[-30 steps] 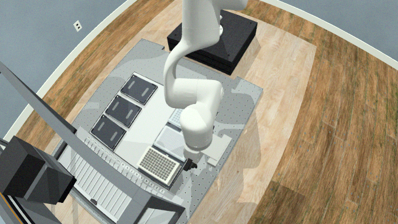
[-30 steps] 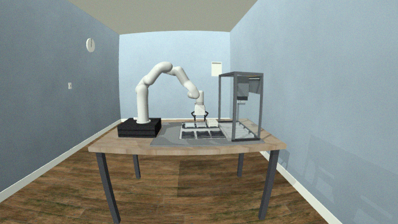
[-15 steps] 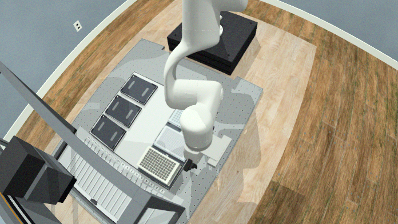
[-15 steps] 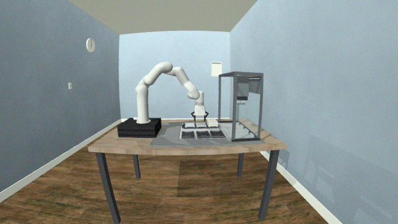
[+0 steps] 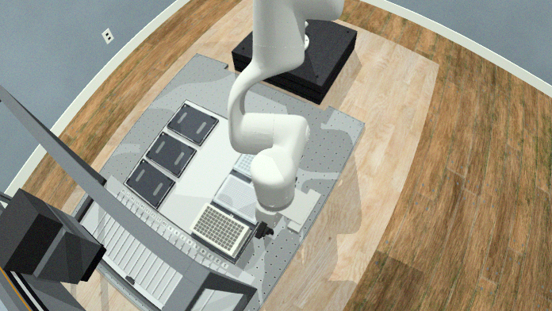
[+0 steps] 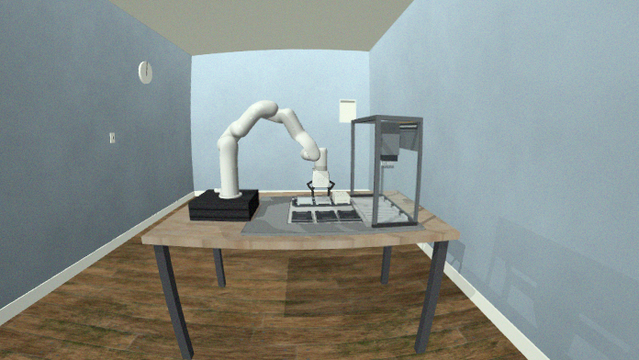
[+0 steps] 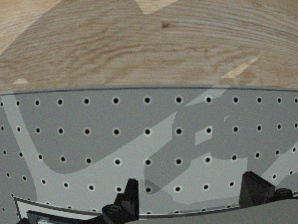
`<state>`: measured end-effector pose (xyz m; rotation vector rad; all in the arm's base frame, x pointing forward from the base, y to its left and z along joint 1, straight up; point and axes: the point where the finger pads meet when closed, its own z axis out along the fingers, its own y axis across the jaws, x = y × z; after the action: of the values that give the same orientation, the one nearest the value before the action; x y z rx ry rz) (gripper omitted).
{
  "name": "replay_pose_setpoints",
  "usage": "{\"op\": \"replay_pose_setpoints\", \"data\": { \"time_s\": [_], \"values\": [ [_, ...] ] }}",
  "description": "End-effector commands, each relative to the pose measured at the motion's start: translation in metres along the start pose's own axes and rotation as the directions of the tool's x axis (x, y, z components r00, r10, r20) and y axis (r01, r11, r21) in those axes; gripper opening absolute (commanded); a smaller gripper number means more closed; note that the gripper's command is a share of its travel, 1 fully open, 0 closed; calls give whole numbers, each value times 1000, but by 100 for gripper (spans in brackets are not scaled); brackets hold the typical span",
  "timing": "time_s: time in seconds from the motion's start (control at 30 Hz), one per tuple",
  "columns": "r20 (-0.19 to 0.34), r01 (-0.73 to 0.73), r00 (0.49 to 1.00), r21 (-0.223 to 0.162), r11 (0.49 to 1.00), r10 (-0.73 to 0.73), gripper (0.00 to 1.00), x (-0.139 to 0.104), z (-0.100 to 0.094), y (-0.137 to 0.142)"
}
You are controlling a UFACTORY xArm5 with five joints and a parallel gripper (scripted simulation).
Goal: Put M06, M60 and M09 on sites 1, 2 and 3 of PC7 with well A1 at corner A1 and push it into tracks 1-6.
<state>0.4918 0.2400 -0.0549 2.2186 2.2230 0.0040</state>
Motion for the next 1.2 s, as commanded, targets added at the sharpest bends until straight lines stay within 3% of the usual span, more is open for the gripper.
{"op": "replay_pose_setpoints", "data": {
  "time_s": [0.0, 1.17],
  "values": [
    [-6, 0, 1000, -2, 1000, 0, 100, 1, 1, 2],
    [-6, 0, 1000, -2, 1000, 0, 100, -5, 7, 2]
  ]
}}
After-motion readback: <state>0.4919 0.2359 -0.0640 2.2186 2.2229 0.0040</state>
